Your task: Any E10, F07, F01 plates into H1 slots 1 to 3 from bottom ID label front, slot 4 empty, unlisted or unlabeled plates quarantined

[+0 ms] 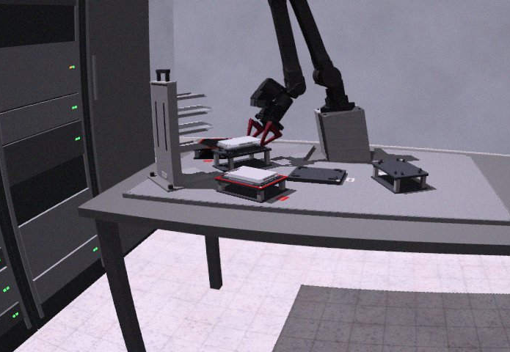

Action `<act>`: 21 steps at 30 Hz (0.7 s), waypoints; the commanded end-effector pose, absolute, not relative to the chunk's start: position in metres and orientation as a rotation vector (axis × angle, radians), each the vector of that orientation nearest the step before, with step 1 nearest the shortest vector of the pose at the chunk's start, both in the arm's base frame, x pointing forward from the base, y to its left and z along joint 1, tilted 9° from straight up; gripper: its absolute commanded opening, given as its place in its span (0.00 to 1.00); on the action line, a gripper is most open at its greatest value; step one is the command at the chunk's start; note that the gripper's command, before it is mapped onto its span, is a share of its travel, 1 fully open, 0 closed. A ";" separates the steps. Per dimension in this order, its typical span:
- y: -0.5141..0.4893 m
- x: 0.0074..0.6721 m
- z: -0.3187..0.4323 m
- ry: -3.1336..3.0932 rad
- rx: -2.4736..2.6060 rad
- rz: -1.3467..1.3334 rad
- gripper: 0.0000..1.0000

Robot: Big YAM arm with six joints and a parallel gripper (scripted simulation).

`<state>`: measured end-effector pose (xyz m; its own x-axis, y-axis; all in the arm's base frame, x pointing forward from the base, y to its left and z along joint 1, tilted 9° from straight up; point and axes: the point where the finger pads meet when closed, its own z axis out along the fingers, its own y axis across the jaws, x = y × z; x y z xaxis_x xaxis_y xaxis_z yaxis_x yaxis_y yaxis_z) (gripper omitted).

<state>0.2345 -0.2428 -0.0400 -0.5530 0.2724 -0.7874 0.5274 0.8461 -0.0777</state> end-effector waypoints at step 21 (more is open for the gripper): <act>-0.253 0.239 -0.043 2.152 0.566 -0.416 0.86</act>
<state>0.2342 -0.2428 -0.0462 -0.5499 0.2680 -0.7911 0.5268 0.8463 -0.0795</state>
